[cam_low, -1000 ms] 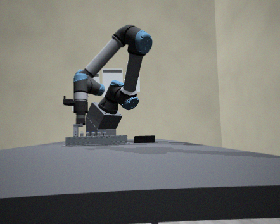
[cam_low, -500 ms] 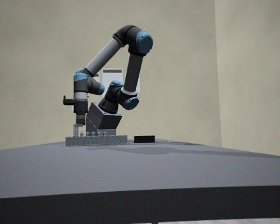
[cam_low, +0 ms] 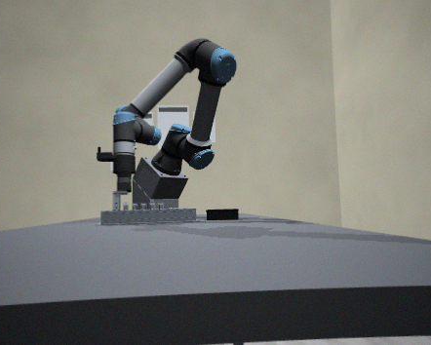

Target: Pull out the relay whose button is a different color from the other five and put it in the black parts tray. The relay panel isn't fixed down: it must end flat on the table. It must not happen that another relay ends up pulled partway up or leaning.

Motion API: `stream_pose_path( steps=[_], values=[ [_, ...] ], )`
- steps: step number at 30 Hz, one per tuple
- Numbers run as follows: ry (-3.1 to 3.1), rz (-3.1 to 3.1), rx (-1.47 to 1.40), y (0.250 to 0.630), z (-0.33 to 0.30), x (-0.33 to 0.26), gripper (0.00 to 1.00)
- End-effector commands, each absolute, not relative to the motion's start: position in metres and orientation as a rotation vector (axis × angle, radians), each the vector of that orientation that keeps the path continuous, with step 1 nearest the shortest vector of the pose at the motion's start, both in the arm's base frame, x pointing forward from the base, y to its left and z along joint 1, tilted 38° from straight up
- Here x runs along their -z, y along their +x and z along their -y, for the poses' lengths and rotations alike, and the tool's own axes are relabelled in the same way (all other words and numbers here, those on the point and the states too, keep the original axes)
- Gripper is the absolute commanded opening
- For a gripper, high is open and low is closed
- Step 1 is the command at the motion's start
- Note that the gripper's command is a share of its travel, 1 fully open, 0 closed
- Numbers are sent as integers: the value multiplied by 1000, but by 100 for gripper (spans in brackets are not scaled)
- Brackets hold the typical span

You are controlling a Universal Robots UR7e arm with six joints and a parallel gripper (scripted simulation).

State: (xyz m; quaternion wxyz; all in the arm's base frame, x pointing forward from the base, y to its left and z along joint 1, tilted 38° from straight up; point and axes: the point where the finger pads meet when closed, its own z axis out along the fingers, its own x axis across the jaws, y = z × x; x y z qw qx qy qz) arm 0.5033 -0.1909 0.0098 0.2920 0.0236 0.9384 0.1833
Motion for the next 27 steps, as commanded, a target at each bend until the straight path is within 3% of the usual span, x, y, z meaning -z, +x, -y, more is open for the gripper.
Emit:
stream_pose_path(
  steps=[1, 27],
  values=[
    [60, -2512, -489, 504, 191, -10, 0],
    [53, -2544, -494, 504, 192, -11, 0]
  ],
)
